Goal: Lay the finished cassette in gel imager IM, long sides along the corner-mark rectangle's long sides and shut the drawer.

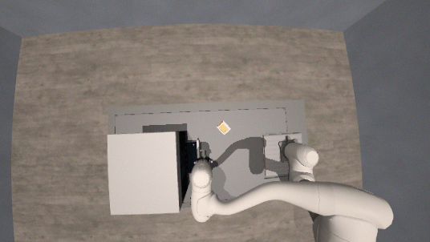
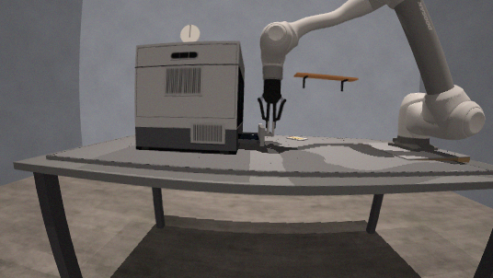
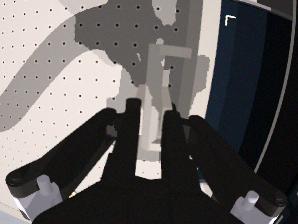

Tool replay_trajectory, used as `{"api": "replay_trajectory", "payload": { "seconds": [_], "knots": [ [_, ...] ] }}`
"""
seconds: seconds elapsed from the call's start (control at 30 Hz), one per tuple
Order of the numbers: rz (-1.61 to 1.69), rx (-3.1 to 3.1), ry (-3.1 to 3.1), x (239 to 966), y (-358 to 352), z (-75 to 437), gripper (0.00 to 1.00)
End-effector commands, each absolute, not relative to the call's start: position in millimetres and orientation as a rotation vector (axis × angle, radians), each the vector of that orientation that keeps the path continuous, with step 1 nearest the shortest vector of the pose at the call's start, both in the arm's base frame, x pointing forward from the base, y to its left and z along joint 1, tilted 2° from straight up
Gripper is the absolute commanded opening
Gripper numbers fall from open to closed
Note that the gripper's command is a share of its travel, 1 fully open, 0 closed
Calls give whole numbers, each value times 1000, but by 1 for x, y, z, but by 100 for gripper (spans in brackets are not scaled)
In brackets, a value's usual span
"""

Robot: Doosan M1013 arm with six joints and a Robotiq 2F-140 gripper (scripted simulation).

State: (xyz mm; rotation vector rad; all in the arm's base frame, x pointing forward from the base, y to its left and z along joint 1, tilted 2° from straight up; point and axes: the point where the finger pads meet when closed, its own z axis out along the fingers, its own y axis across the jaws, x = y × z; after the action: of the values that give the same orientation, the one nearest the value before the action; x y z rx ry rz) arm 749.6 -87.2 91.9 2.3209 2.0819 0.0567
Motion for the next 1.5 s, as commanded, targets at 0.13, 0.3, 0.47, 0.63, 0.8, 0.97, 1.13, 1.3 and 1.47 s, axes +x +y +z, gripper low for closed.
{"api": "replay_trajectory", "payload": {
  "seconds": [0.13, 0.3, 0.47, 0.63, 0.8, 0.97, 1.13, 1.3, 1.47],
  "knots": [
    [57, 2321, 2082, 744, -87, 92, 10],
    [57, 2321, 2082, 737, -86, 91, 10],
    [57, 2321, 2082, 730, -85, 91, 10],
    [57, 2321, 2082, 726, -85, 91, 10],
    [57, 2321, 2082, 720, -84, 91, 10],
    [57, 2321, 2082, 715, -83, 91, 10],
    [57, 2321, 2082, 708, -83, 90, 10],
    [57, 2321, 2082, 704, -82, 90, 10],
    [57, 2321, 2082, 698, -82, 90, 10]
  ]
}}
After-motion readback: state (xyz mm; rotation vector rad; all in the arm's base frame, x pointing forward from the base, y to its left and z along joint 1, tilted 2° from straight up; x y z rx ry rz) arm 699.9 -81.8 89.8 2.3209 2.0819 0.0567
